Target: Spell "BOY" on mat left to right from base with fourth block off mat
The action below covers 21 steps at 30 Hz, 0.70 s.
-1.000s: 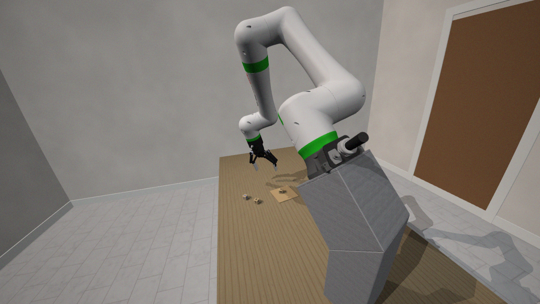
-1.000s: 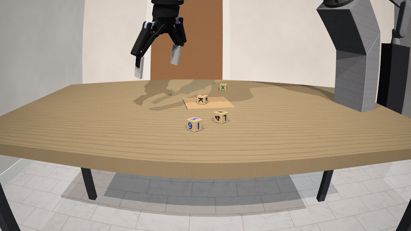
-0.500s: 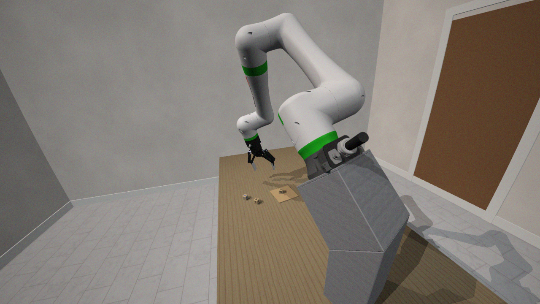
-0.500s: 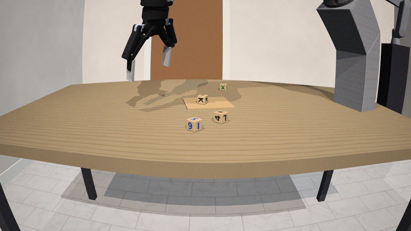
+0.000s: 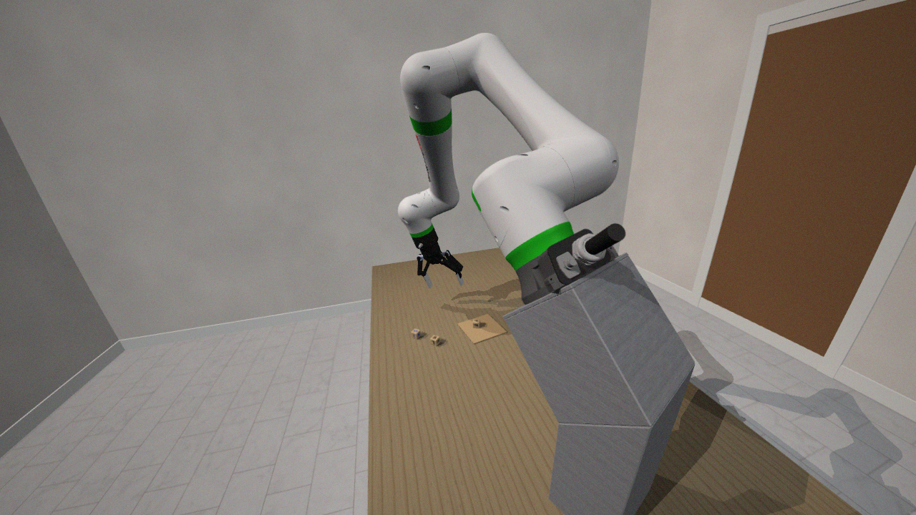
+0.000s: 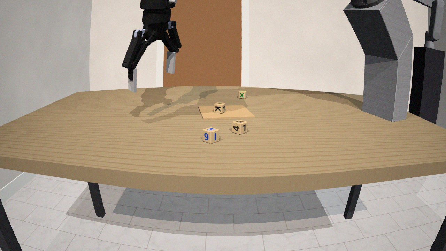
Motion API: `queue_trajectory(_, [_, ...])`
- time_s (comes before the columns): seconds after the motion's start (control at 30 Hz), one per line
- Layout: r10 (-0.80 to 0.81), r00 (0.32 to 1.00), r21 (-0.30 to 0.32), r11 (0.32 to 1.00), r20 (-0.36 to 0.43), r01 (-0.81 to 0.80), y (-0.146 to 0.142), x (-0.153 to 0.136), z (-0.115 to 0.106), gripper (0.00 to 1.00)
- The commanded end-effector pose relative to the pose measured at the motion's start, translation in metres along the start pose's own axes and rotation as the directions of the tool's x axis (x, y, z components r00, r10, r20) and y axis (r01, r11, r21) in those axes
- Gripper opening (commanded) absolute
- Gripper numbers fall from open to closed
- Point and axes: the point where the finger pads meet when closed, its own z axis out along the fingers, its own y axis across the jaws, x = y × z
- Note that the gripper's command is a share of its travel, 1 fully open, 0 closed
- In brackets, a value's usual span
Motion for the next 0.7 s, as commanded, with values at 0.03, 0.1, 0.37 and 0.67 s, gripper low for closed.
queue_trajectory(0.03, [-0.018, 1.0, -0.01, 1.0, 0.009, 0.019, -0.011, 0.009, 0.002, 1.0])
queue_trajectory(0.1, [-0.037, 0.999, -0.02, 0.999, 0.018, 0.038, -0.021, 0.017, 0.003, 1.0])
queue_trajectory(0.37, [-0.037, 0.999, -0.02, 0.999, 0.018, 0.038, -0.021, 0.017, 0.003, 1.0])
queue_trajectory(0.67, [-0.076, 0.996, -0.039, 0.996, 0.04, 0.077, -0.04, 0.035, 0.005, 1.0])
